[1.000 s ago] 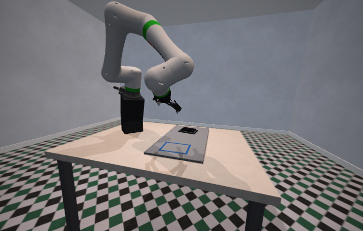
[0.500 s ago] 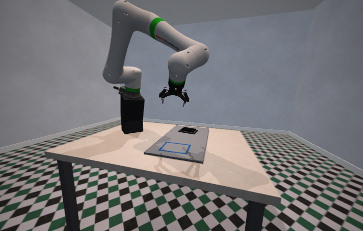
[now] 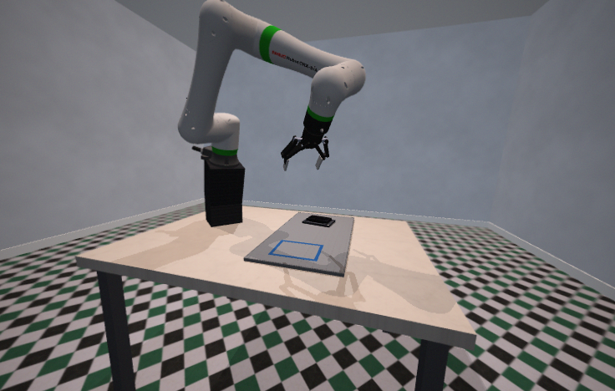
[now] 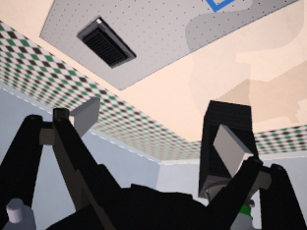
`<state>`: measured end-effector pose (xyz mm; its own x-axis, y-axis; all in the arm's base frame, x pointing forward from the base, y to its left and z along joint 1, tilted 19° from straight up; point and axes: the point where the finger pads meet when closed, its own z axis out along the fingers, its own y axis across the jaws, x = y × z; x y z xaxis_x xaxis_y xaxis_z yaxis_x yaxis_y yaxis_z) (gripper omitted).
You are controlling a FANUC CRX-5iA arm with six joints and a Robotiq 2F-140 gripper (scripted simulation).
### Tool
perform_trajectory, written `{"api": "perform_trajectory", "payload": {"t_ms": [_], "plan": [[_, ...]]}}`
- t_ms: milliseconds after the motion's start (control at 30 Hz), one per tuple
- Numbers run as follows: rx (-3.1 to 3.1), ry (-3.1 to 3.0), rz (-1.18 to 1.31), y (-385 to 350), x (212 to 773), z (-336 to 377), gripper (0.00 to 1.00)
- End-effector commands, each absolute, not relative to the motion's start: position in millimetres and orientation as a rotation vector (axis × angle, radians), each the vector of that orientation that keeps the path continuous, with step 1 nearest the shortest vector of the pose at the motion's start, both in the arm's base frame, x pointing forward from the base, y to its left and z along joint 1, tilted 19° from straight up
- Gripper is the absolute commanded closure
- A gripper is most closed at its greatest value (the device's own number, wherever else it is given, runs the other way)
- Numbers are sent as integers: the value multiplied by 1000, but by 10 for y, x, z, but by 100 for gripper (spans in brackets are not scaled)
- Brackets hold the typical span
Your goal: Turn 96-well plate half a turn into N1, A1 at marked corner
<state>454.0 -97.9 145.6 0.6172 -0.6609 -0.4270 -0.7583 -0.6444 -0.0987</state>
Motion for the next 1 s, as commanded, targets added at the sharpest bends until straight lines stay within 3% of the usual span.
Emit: {"api": "perform_trajectory", "payload": {"t_ms": [0, 967], "plan": [[-2706, 994, 442, -852, 4619, 1615, 0], [-3082, 239, 108, -238, 4923, 2410, 0]]}}
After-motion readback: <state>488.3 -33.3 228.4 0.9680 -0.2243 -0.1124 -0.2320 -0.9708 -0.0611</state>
